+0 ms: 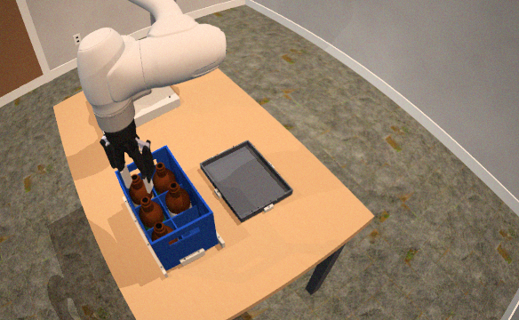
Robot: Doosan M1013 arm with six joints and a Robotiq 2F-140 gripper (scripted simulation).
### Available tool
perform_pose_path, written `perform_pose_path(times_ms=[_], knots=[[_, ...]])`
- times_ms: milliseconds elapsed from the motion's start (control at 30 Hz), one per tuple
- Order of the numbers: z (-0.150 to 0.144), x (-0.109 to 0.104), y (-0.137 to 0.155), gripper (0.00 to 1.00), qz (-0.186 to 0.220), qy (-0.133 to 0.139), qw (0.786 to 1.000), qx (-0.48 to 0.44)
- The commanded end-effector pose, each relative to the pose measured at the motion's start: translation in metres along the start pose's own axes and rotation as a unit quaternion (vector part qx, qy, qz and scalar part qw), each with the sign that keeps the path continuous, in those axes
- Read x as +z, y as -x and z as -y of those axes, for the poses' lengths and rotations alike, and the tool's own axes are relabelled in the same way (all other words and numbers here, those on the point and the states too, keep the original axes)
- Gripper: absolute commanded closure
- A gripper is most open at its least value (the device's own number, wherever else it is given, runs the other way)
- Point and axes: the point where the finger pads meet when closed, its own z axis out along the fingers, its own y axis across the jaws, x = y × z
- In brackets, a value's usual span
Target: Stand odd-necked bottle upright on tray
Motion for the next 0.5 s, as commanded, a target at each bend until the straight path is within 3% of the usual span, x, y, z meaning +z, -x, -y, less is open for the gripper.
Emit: perform_pose_path(times_ms=[0,233,267,467], knots=[[0.0,-0.0023,0.0,0.62,0.0,0.0,1.0,0.0],[0.0,-0.0033,0.0,0.62,0.0,0.0,1.0,0.0],[0.0,-0.0033,0.0,1.0,0.0,0.0,1.0,0.0],[0.0,-0.0033,0.0,1.0,0.0,0.0,1.0,0.0]])
